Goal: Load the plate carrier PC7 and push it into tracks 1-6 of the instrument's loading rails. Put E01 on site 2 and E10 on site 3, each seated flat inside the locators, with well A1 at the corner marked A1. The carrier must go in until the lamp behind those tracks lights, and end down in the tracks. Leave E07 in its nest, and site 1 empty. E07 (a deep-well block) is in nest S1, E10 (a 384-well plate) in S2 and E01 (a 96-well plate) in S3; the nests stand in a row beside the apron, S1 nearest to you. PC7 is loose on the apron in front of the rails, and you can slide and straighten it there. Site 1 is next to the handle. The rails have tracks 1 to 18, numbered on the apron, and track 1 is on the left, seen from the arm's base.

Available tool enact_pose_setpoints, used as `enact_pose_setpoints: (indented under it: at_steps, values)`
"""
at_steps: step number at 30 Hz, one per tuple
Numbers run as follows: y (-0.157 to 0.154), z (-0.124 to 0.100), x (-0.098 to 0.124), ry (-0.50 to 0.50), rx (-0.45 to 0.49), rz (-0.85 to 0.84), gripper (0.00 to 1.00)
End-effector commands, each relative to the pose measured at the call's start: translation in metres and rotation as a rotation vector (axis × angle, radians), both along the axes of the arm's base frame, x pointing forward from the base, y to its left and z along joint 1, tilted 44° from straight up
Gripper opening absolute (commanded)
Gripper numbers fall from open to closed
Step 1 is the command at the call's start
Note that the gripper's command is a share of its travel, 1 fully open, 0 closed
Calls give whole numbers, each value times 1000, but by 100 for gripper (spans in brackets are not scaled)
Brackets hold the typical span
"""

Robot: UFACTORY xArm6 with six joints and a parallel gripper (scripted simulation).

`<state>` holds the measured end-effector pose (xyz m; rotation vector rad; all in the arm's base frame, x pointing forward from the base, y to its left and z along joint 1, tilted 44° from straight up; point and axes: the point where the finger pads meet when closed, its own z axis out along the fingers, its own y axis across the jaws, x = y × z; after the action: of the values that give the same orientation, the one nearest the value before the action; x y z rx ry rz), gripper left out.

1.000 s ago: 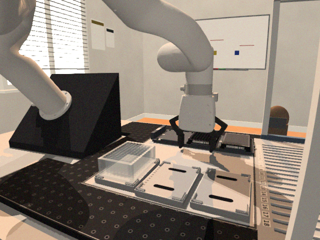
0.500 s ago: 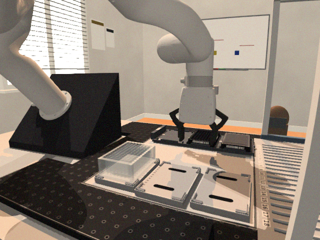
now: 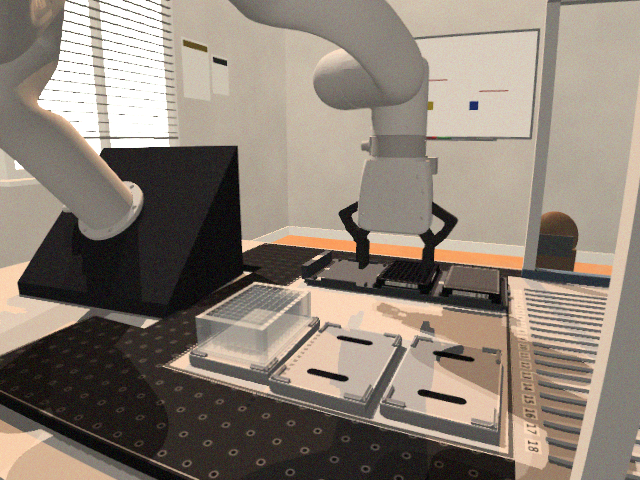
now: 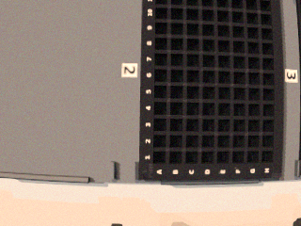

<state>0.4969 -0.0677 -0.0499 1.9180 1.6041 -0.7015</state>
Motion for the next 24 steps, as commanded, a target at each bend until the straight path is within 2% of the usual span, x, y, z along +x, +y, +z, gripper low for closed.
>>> enact_pose_setpoints:
  at_steps: [1, 24]
  values:
    - [5, 6, 2, -3, 1, 2, 100]
    - [27, 29, 3, -3, 1, 2, 100]
